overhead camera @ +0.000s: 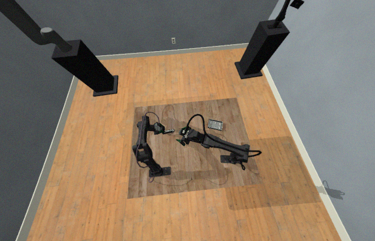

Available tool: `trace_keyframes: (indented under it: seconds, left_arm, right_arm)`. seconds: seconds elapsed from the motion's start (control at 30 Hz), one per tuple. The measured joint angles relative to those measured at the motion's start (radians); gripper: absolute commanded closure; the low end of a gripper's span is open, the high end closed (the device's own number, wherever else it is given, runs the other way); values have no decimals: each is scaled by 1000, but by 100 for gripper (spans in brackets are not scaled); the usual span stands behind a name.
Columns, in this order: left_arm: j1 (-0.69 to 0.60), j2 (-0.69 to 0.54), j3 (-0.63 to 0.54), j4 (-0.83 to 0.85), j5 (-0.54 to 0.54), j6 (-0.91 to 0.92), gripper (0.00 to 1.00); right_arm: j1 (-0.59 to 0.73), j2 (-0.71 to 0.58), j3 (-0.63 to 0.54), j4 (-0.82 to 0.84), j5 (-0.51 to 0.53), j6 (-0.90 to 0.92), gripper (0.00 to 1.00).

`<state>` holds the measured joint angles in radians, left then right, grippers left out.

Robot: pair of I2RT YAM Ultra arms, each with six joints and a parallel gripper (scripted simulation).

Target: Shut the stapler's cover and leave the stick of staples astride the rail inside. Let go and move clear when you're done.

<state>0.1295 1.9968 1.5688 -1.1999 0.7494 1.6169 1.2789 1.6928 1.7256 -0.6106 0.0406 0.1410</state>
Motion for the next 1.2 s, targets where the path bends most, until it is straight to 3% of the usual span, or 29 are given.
trace_keyframes:
  seconds: [0.17,0.2,0.83,0.9,1.2]
  left_arm:
    - [0,0,0,11,0,-6,50]
    - [0,0,0,12,0,-6,58]
    - [0,0,0,13,0,-8,80]
    - [0,0,0,13,0,-8,100]
    - [-19,-8,-1,24,-32,-33,100]
  right_arm:
    - [0,0,0,0,0,0,0]
    - [0,0,0,0,0,0,0]
    - [0,0,0,0,0,0,0]
    - [0,0,0,0,0,0,0]
    - [0,0,0,0,0,0,0]
